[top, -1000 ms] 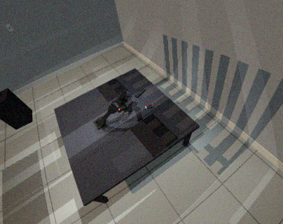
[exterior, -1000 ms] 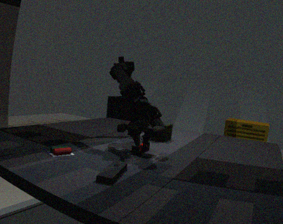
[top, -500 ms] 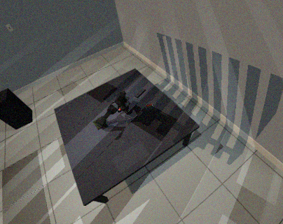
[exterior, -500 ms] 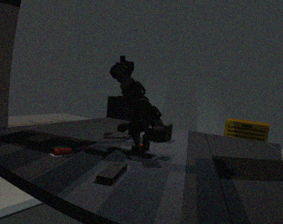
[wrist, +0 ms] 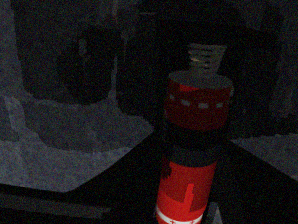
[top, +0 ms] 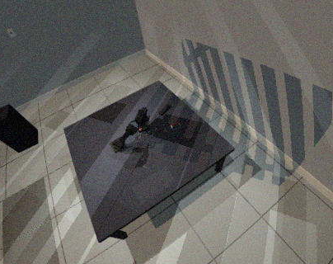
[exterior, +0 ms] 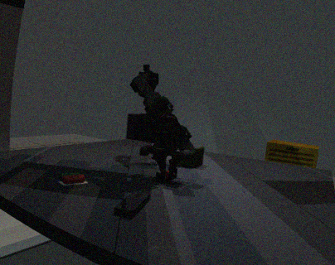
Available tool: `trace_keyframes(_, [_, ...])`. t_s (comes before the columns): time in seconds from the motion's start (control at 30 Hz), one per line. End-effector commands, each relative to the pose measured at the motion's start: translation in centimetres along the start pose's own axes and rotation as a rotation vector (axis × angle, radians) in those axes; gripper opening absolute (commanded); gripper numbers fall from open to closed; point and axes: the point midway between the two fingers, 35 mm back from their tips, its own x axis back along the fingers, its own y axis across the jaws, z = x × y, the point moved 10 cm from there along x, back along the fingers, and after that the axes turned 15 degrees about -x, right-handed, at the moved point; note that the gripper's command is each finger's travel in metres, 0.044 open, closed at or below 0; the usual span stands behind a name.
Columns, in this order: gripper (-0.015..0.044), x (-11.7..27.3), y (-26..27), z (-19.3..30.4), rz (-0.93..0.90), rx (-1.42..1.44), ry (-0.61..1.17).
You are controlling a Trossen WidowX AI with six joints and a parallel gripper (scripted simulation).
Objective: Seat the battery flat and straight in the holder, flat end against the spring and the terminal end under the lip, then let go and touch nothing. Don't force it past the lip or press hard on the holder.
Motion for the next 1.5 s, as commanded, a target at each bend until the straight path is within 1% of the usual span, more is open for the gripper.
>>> trace_keyframes(0.0, [0.0075, 0.0, -0.2, 0.4, -0.001, 0.001, -0.004])
trace_keyframes(0.77, [0.0075, 0.0, -0.4, 1.0, -0.002, 0.002, -0.009])
trace_keyframes(0.9, [0.0178, 0.0, -0.4, 1.0, -0.002, 0.002, -0.009])
trace_keyframes(1.23, [0.0178, 1.4, -0.3, 1.0, -0.002, 0.006, -0.008])
trace_keyframes(1.47, [0.0178, 1.5, -0.3, 1.0, -0.002, 0.006, -0.008])
